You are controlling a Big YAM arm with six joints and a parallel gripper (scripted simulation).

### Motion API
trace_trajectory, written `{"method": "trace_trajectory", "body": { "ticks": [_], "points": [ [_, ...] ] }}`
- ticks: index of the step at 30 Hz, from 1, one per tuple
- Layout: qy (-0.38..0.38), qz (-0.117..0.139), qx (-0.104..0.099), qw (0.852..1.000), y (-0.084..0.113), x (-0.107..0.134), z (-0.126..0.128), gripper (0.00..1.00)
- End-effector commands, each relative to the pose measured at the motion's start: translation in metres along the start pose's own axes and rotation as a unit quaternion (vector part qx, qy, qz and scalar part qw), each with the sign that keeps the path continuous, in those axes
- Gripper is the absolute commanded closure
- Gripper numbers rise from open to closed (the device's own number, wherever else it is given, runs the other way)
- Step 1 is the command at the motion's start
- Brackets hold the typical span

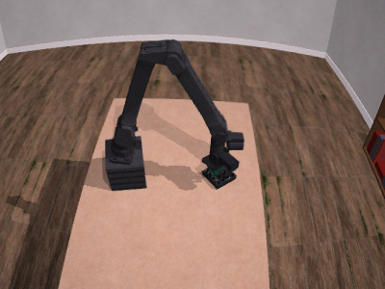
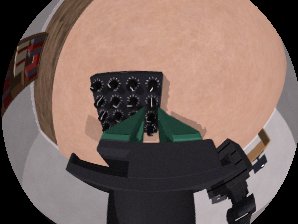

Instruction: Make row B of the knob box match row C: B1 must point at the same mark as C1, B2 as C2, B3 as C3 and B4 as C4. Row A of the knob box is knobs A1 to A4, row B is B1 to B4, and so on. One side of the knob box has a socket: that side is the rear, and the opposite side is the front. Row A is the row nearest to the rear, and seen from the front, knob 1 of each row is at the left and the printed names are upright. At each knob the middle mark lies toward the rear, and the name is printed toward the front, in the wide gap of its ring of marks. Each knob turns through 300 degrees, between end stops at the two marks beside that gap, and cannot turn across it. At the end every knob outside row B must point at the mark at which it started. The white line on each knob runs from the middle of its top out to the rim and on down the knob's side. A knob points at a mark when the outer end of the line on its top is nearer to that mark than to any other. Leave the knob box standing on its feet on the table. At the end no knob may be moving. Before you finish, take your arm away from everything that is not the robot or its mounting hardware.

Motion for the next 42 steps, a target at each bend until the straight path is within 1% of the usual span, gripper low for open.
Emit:
{"method": "trace_trajectory", "body": {
  "ticks": [1, 18, 42],
  "points": [
    [0.002, -0.004, -0.002, 1.0, -0.003, 0.002, 0.005, 0.82],
    [0.001, -0.004, -0.002, 1.0, -0.015, -0.002, 0.002, 0.82],
    [0.0, -0.004, -0.002, 1.0, -0.017, -0.003, 0.002, 0.82]
  ]
}}
Point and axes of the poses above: the point where the finger pads meet when closed, its own y axis back along the fingers, its own z axis across the jaws, x = y × z, the point moved 2 cm from there along y, back along the fingers, and after that the axes turned 2 degrees about -y, right-handed, at the moved point
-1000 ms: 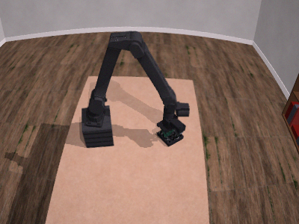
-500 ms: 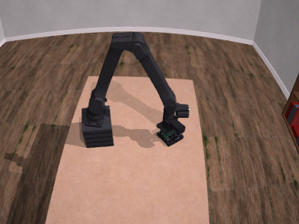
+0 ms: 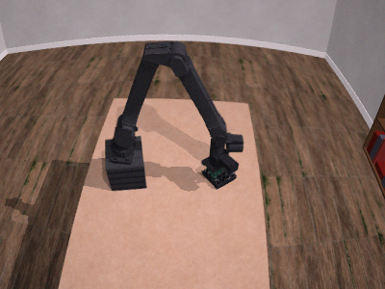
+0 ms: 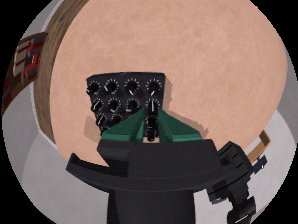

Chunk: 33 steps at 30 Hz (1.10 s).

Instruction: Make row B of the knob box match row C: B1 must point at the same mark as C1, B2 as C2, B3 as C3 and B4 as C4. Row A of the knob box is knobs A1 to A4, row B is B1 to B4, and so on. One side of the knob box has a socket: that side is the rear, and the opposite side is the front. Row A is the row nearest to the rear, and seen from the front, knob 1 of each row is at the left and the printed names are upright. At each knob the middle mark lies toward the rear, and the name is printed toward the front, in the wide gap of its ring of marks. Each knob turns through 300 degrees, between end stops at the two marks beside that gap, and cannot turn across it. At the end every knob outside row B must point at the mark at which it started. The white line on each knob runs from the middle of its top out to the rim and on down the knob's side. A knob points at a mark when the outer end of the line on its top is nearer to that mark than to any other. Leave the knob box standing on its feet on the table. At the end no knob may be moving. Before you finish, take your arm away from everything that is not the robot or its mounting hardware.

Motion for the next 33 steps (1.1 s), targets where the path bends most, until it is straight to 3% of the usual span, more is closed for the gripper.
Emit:
{"method": "trace_trajectory", "body": {
  "ticks": [1, 22, 23, 33],
  "points": [
    [-0.001, -0.003, -0.001, 1.0, -0.0046, -0.0047, 0.0004, 0.82],
    [-0.001, -0.003, -0.001, 1.0, -0.0046, -0.0047, 0.0004, 0.82],
    [-0.001, -0.003, -0.001, 1.0, -0.0046, -0.0047, 0.0004, 0.93],
    [0.0, -0.003, -0.002, 1.0, -0.0041, -0.0048, 0.0013, 0.93]
  ]
}}
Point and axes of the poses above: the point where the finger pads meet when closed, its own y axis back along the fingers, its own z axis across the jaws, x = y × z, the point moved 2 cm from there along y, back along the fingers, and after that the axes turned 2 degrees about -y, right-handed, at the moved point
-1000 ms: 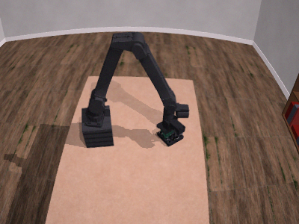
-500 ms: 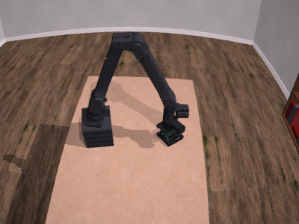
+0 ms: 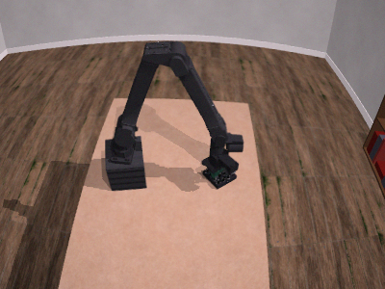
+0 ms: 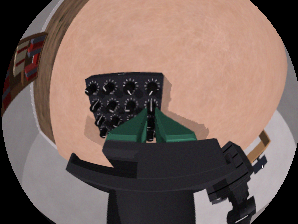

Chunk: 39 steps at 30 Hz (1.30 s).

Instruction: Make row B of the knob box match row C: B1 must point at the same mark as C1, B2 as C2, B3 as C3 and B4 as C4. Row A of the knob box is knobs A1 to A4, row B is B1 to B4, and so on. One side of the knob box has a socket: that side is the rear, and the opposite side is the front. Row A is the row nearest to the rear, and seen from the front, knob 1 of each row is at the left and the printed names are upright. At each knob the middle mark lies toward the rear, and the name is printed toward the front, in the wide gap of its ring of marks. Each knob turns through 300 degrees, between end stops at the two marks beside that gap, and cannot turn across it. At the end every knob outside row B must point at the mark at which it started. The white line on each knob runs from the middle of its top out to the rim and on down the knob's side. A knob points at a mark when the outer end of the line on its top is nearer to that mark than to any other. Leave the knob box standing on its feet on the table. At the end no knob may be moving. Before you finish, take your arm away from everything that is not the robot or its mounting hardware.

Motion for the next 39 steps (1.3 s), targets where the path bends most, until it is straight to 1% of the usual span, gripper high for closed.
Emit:
{"method": "trace_trajectory", "body": {
  "ticks": [1, 30, 39],
  "points": [
    [-0.001, -0.002, -0.002, 1.0, -0.004, -0.0047, 0.0016, 0.93],
    [0.005, -0.002, -0.002, 1.0, -0.004, -0.0047, 0.0016, 0.93],
    [0.028, -0.002, -0.002, 1.0, -0.0039, -0.0047, 0.0017, 0.93]
  ]
}}
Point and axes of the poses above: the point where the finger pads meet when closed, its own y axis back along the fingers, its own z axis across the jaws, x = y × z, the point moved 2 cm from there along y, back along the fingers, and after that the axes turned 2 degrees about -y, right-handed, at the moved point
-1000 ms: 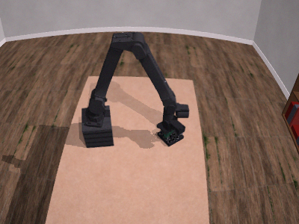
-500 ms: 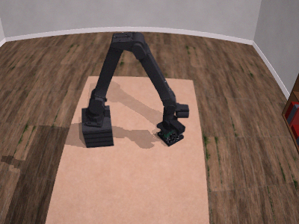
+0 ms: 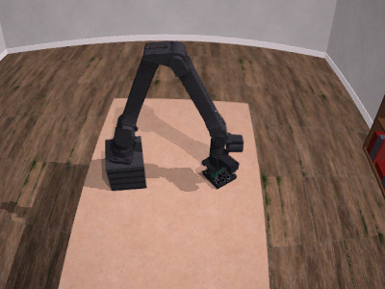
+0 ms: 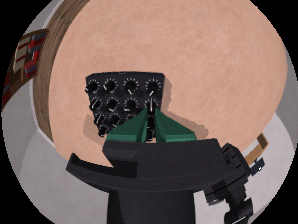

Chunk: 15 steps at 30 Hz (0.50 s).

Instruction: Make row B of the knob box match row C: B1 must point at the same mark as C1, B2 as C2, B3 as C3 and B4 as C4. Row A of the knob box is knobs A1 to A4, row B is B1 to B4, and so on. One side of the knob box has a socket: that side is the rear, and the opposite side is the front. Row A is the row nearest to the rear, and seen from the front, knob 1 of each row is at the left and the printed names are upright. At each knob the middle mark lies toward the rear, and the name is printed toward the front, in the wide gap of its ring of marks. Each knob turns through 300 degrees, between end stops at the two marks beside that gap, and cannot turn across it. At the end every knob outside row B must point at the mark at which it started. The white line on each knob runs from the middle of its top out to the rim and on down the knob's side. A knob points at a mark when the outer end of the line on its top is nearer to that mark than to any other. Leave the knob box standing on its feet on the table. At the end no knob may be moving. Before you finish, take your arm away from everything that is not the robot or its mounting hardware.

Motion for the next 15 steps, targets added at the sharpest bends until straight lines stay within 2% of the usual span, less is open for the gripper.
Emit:
{"method": "trace_trajectory", "body": {
  "ticks": [1, 15],
  "points": [
    [0.016, -0.002, -0.002, 1.0, -0.0039, -0.0047, 0.0017, 0.93],
    [0.099, -0.003, -0.003, 0.995, -0.0036, -0.0051, 0.0028, 0.93]
  ]
}}
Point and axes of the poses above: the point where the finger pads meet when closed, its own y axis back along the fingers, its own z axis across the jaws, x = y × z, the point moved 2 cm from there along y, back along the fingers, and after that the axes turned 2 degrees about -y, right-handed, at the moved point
